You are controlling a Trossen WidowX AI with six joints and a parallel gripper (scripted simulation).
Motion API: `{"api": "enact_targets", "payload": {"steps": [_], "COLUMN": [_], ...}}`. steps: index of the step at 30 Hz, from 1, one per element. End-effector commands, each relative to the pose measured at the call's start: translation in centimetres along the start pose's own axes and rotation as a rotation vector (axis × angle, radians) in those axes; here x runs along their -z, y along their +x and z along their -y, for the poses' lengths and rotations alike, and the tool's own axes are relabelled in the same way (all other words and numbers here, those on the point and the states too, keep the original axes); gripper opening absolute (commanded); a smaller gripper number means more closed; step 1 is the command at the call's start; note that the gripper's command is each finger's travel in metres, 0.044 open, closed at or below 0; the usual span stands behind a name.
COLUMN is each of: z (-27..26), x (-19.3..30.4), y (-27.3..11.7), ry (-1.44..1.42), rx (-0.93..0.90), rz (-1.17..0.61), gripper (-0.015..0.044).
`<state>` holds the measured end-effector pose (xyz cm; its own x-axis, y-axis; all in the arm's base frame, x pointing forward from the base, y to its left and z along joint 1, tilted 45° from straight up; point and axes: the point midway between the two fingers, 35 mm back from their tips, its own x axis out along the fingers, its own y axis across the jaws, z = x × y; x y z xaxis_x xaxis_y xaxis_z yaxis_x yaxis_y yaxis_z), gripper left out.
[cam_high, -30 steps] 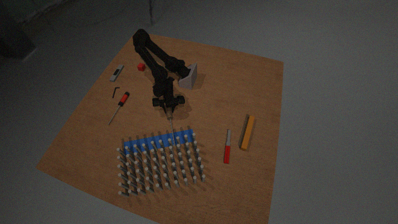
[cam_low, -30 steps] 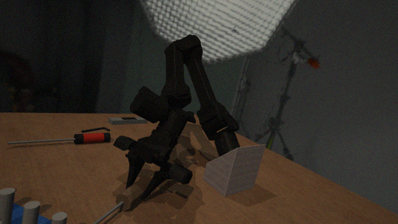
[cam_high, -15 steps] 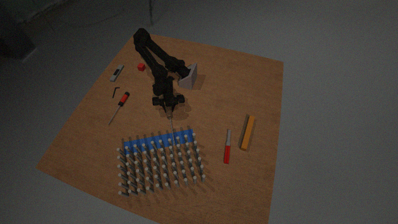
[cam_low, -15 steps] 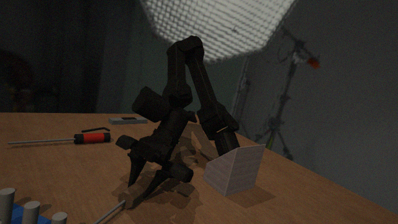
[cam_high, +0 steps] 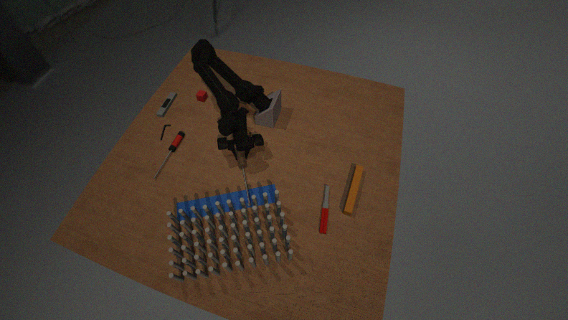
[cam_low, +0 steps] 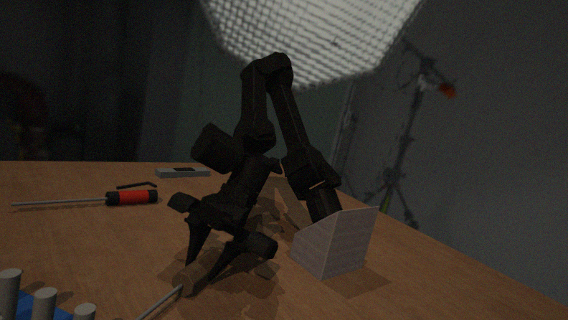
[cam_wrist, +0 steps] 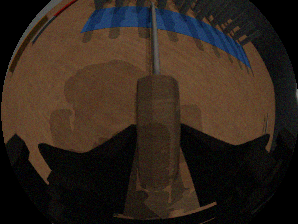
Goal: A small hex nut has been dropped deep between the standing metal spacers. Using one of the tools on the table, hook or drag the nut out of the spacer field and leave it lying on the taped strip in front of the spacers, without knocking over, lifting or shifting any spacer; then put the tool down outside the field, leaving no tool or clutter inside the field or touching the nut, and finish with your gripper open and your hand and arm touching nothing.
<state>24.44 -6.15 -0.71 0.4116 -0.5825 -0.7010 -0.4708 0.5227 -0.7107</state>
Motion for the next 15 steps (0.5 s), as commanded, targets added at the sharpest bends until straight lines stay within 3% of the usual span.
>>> {"api": "enact_targets", "payload": {"steps": [1,15], "z": [0.07,0.44], "x": [-0.28,-0.79], "y": [-0.25,-0.93], "ry": [0.004,0.009], "rx": [-0.002,0.0], "rz": [0.009,0.008], "gripper": [0.0,0.0]}}
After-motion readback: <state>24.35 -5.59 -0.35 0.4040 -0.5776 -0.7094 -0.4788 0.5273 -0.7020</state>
